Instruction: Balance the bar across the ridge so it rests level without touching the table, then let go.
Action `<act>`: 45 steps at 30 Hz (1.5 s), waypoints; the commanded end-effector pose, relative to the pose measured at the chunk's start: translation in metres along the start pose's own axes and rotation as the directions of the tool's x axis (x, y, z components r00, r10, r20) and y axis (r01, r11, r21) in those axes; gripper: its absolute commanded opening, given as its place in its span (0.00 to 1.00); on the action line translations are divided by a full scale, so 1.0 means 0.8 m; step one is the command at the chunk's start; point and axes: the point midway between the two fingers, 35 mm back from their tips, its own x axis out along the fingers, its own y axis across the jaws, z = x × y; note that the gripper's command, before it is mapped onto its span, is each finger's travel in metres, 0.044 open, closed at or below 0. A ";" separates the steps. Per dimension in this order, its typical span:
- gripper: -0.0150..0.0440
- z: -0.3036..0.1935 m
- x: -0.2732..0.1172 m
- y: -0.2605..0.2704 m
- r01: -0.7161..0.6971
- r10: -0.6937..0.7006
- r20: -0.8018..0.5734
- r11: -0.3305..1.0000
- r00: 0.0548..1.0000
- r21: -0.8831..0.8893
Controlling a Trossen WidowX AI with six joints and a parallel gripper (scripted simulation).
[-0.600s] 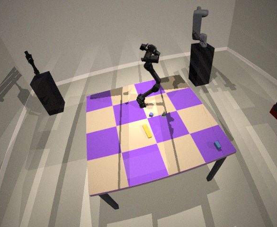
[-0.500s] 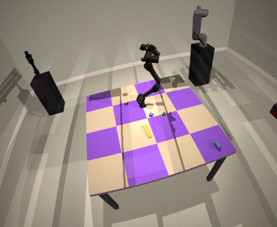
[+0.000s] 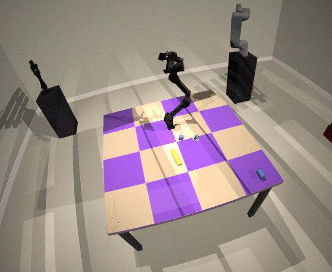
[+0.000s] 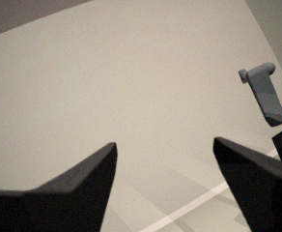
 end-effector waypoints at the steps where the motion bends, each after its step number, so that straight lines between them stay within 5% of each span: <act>1: 0.79 -0.016 0.002 0.044 -0.099 0.099 -0.009 0.994 0.995 -0.034; 22: 0.79 -0.092 -0.064 0.243 -0.604 0.595 -0.108 0.781 0.797 -0.155; 45: 0.79 -0.170 -0.287 0.383 -0.967 0.943 -0.247 0.180 0.222 -0.182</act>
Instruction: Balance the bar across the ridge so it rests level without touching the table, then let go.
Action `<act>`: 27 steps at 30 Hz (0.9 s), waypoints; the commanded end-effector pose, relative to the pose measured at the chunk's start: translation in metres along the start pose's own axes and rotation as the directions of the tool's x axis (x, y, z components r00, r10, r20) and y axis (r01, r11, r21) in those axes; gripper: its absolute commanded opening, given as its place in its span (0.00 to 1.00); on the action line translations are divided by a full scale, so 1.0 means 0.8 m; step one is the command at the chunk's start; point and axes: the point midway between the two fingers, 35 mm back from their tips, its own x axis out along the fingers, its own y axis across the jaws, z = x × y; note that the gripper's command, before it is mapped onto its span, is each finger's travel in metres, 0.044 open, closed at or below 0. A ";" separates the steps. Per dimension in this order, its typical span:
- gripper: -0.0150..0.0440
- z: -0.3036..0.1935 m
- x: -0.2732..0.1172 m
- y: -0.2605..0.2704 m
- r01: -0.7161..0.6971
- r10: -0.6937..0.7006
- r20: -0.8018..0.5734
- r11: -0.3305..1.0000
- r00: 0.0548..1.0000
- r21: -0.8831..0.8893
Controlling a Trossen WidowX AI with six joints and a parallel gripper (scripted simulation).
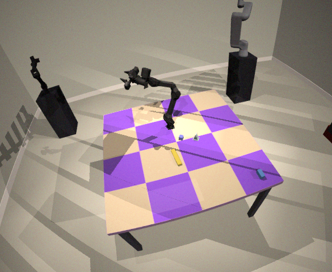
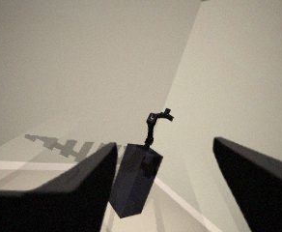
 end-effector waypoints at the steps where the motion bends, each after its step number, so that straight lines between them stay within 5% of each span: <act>1: 0.79 -0.005 -0.001 0.057 -0.141 0.141 -0.005 0.990 0.990 -0.029; 14: 0.79 -0.018 -0.046 0.209 -0.509 0.508 -0.039 0.855 0.861 -0.095; 27: 0.79 -0.040 -0.141 0.334 -0.788 0.783 -0.117 0.587 0.611 -0.184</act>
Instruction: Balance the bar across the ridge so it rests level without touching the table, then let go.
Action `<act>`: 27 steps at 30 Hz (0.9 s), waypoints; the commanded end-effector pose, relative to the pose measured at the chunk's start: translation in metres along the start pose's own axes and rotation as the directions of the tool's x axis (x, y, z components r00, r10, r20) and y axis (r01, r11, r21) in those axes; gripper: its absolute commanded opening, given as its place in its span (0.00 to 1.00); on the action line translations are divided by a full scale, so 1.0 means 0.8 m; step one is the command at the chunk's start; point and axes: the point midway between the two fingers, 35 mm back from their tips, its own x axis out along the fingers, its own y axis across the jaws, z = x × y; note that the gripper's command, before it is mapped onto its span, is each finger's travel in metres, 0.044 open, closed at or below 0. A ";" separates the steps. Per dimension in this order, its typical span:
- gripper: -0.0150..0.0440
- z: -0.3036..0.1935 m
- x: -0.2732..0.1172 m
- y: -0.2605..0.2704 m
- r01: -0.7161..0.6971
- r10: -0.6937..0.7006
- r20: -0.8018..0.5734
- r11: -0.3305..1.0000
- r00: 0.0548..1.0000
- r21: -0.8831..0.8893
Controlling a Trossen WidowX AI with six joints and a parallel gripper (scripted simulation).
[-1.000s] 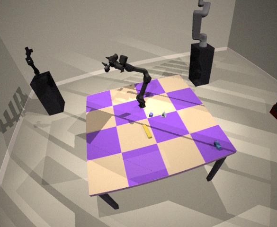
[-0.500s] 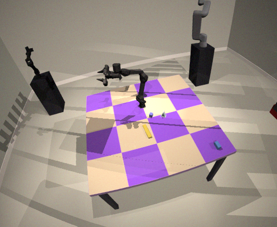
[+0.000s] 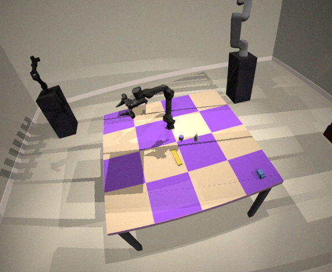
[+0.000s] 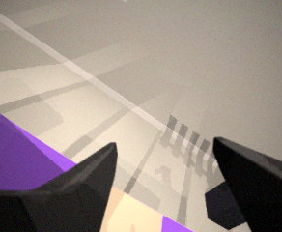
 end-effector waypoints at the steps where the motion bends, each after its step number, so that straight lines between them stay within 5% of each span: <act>1: 0.79 -0.001 0.002 0.054 -0.128 0.128 -0.014 0.991 0.992 -0.041; 13: 0.79 -0.015 -0.020 0.190 -0.428 0.418 -0.092 0.891 0.904 -0.152; 27: 0.79 -0.067 -0.092 0.344 -0.745 0.682 -0.303 0.626 0.666 -0.229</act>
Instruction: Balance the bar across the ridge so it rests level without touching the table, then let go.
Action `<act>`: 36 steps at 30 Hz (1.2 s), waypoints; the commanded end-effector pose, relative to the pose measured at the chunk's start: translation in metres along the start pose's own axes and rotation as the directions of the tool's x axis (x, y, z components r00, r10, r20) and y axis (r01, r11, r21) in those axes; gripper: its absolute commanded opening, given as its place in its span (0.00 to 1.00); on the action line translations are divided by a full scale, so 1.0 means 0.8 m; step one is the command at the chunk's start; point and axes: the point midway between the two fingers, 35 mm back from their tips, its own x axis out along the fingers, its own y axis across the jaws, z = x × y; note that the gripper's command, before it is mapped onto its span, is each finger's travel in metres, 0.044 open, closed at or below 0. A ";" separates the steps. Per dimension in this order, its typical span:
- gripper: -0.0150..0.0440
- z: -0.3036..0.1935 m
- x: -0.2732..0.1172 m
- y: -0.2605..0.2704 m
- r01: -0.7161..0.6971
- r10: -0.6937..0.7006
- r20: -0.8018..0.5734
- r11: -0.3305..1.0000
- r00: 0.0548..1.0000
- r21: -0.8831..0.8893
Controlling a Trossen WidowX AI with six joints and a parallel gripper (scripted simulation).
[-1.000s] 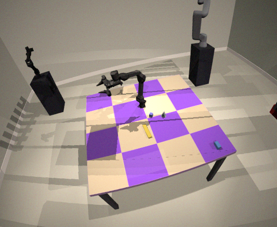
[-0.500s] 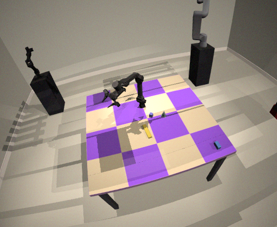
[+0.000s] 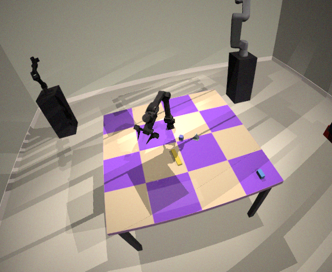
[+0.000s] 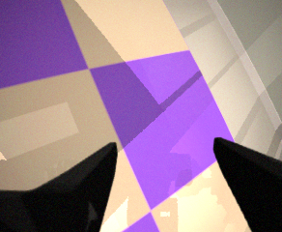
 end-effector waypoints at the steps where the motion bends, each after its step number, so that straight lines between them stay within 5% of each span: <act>1: 0.79 -0.008 0.012 0.054 -0.123 0.120 -0.059 0.991 0.991 -0.044; 23: 0.79 -0.097 -0.008 0.287 -0.605 0.472 -0.489 0.782 0.733 -0.152; 36: 0.79 -0.120 0.009 0.314 -0.627 0.478 -0.522 0.764 0.707 -0.151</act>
